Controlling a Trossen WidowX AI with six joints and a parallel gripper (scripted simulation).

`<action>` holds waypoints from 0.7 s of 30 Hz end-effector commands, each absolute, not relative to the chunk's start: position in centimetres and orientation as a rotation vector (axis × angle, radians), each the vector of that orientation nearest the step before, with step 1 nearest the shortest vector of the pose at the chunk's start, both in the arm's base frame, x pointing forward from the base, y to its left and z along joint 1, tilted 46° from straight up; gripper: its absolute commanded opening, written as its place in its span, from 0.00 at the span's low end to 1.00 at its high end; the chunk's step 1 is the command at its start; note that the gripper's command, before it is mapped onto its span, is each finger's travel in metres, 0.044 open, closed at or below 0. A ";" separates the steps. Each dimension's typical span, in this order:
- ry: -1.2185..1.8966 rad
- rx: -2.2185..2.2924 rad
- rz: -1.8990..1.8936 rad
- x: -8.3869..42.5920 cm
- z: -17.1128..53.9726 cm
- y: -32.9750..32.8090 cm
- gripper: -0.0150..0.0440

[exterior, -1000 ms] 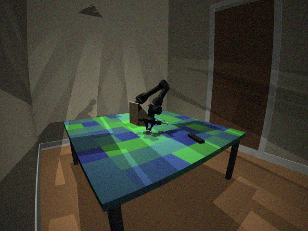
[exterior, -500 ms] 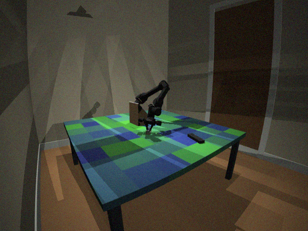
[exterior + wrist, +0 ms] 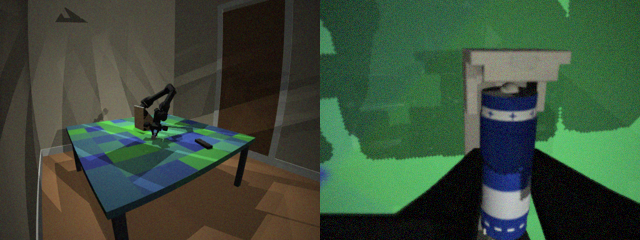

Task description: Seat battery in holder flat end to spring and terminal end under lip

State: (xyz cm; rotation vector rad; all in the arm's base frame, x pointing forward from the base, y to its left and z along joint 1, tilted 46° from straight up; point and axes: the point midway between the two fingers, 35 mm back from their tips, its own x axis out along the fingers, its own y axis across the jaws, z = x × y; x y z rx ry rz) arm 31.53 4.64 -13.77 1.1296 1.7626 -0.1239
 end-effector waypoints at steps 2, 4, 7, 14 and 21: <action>1.766 1.133 -0.119 31.8 -13.9 4.5 0.38; 1.767 1.132 -0.119 31.9 -14.0 4.4 0.38; 1.767 1.131 -0.120 32.1 -14.1 4.3 0.38; 1.767 1.130 -0.120 32.3 -14.2 4.2 0.38; 1.768 1.131 -0.120 32.2 -14.2 4.2 0.38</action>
